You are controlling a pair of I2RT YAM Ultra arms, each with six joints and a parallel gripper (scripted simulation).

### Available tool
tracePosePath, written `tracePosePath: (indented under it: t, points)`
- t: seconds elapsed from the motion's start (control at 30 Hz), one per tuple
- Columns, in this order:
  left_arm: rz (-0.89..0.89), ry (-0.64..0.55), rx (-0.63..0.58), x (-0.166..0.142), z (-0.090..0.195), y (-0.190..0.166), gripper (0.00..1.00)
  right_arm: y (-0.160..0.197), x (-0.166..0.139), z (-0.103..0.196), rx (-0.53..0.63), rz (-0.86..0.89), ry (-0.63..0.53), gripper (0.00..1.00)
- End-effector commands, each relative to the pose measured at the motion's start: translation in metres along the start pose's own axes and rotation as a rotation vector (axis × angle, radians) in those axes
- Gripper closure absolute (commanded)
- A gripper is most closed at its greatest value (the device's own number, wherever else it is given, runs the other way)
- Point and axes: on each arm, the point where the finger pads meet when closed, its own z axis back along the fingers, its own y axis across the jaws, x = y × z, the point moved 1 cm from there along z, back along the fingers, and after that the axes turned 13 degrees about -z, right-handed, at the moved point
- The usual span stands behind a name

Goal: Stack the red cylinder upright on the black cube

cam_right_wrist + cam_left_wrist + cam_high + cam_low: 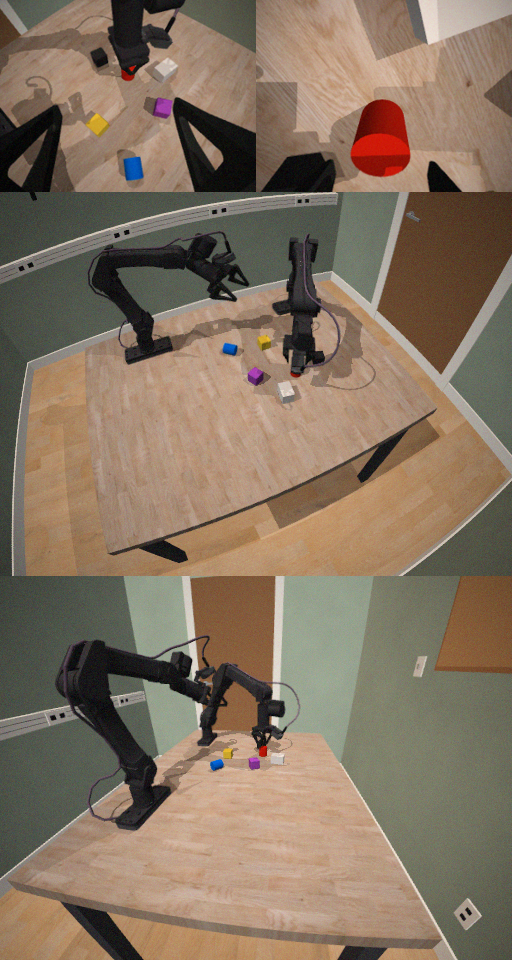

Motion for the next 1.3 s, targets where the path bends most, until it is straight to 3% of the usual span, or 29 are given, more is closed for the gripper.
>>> tracePosePath:
  t: [0.0,1.1,1.13,1.27]
  points:
    - [-0.005,0.001,0.005,0.0,-0.011,0.002,0.36,0.006,0.013,0.007,0.012,-0.015,-0.025,0.0]
    - [-0.005,0.001,0.005,0.0,-0.04,0.002,0.36,0.006,0.013,0.007,0.012,-0.015,-0.025,0.0]
    - [-0.005,0.001,0.005,0.0,-0.04,0.002,0.44,0.006,0.013,0.007,0.012,-0.015,-0.025,0.0]
    - [-0.005,0.001,0.005,0.0,-0.04,0.002,0.44,0.006,0.013,0.007,0.012,-0.015,-0.025,0.0]
